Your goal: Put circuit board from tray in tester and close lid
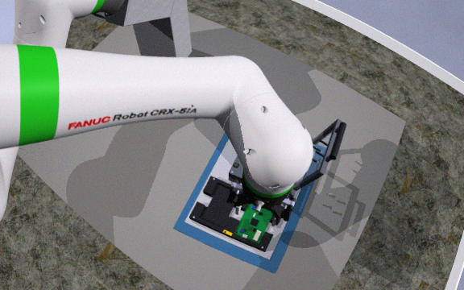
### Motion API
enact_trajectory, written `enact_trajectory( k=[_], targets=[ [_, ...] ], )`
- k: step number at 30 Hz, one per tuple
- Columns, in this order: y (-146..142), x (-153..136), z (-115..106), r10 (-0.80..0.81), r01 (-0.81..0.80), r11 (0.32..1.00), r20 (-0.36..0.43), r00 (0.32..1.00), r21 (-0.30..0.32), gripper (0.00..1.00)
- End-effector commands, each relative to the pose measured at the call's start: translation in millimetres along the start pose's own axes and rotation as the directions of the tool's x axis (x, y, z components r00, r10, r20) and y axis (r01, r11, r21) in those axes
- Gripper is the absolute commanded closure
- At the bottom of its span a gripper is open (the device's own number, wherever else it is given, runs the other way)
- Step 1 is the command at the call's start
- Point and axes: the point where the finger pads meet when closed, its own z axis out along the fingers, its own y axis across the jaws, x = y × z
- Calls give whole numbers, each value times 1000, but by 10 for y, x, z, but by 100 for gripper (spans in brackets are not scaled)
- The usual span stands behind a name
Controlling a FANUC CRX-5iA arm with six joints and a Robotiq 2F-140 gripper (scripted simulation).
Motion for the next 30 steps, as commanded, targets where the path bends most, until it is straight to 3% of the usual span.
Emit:
enact_trajectory(
  k=[1, 30],
  targets=[
    [2, 1, -2, 69, -69, 998, 11, 998, -9, 42],
    [2, 1, -2, 97, -97, 995, 10, 995, -9, 42]
  ],
)
